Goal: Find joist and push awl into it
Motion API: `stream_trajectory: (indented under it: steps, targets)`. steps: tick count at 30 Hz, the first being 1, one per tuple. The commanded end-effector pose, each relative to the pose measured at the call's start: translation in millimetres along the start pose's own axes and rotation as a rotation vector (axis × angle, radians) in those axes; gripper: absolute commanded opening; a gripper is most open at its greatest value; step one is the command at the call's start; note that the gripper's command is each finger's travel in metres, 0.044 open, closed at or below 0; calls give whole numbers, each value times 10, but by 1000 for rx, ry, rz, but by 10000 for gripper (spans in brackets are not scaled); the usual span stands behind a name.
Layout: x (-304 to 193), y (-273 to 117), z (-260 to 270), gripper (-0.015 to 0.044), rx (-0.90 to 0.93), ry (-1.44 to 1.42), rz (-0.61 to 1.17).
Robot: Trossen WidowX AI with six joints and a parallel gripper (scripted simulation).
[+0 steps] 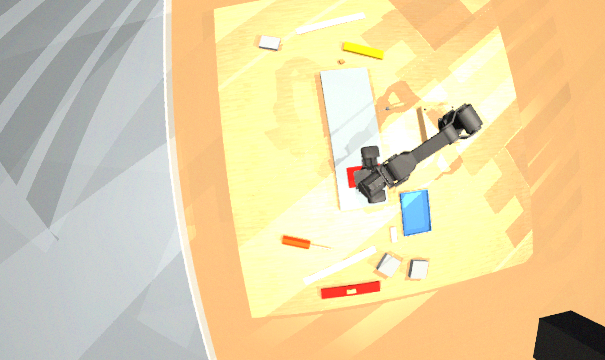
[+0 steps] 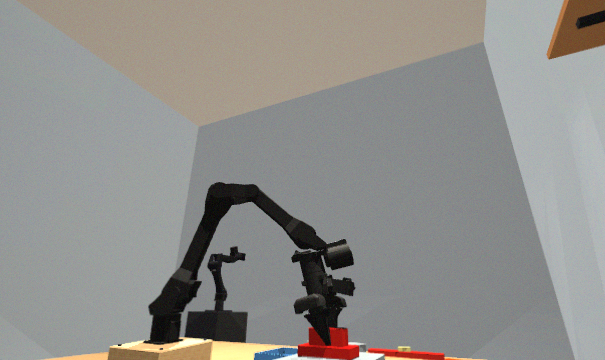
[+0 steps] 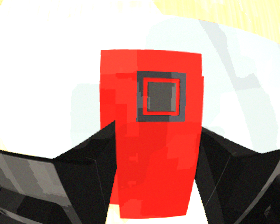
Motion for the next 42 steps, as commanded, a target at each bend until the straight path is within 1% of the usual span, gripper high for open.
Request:
stream_trajectory:
  steps: [1, 42]
  targets:
    - [-32, 0, -182, 0, -8, 0, 0]
    - [-252, -20, -1774, 0, -22, -4, 2]
Point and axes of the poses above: the point midway between the two fingers, 35 mm back from their tips, its own y axis out along the fingers, its own z axis across the jaws, x = y × z, the point moved 2 cm from there along -y, back along the fingers, and after that the axes turned 8 degrees about -y, right-handed, at the moved point
